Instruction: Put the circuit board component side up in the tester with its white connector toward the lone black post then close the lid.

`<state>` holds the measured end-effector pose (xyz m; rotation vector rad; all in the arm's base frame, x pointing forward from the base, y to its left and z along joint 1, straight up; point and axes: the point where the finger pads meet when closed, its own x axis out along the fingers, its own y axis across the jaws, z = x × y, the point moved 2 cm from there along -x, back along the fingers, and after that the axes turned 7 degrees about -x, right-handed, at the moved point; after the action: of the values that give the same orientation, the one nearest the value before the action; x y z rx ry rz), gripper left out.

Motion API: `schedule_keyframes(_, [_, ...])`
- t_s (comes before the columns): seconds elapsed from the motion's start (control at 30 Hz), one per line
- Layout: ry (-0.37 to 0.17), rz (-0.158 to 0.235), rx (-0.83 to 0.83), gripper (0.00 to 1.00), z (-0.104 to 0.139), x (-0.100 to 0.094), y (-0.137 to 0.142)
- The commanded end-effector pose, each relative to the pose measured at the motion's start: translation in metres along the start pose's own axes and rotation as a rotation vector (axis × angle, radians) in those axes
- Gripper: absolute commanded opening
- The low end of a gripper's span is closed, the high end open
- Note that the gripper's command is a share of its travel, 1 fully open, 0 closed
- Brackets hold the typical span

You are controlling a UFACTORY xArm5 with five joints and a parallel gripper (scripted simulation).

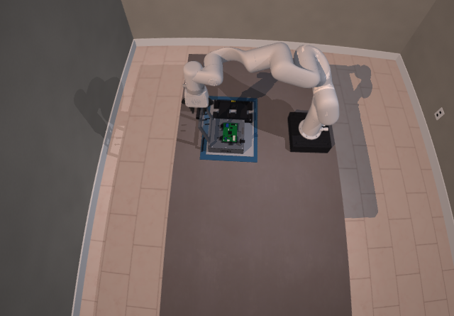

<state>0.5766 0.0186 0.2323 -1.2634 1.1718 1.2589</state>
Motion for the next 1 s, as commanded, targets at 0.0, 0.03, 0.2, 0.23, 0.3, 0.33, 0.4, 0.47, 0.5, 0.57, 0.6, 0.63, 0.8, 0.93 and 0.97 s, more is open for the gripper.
schedule_keyframes(0.0, [0.0, -0.005, 0.0, 0.52, 0.0, -0.0021, -0.0009])
schedule_keyframes(0.03, [0.0, -0.005, 0.0, 0.52, 0.0, -0.0021, -0.0009])
schedule_keyframes(0.2, [0.0, -0.005, 0.0, 0.0, 0.0, -0.0021, -0.0009])
schedule_keyframes(0.23, [0.0, -0.005, 0.0, 0.0, 0.0, -0.0021, -0.0009])
schedule_keyframes(0.3, [0.0, -0.005, 0.0, 0.0, 0.0, -0.0021, -0.0009])
schedule_keyframes(0.33, [0.0, -0.005, 0.0, 0.0, 0.0, -0.0021, -0.0009])
schedule_keyframes(0.4, [0.0, -0.005, 0.0, 0.0, 0.0, -0.0021, -0.0009])
schedule_keyframes(0.47, [0.0, -0.005, 0.0, 0.0, 0.0, -0.0021, -0.0009])
schedule_keyframes(0.5, [0.0, -0.005, 0.0, 0.0, 0.0, -0.0021, -0.0009])
schedule_keyframes(0.57, [0.0, -0.005, 0.0, 0.0, 0.0, -0.0021, -0.0009])
schedule_keyframes(0.6, [0.0, -0.005, 0.0, 0.0, 0.0, -0.0021, -0.0009])
schedule_keyframes(0.63, [0.0, -0.005, 0.0, 0.0, 0.0, -0.0021, -0.0009])
schedule_keyframes(0.8, [0.0, -0.005, 0.0, 0.0, 0.0, -0.0021, -0.0009])
schedule_keyframes(0.93, [0.0, -0.005, 0.0, 0.0, 0.0, -0.0021, -0.0009])
schedule_keyframes(0.97, [0.0, -0.005, 0.0, 0.0, 0.0, -0.0021, -0.0009])
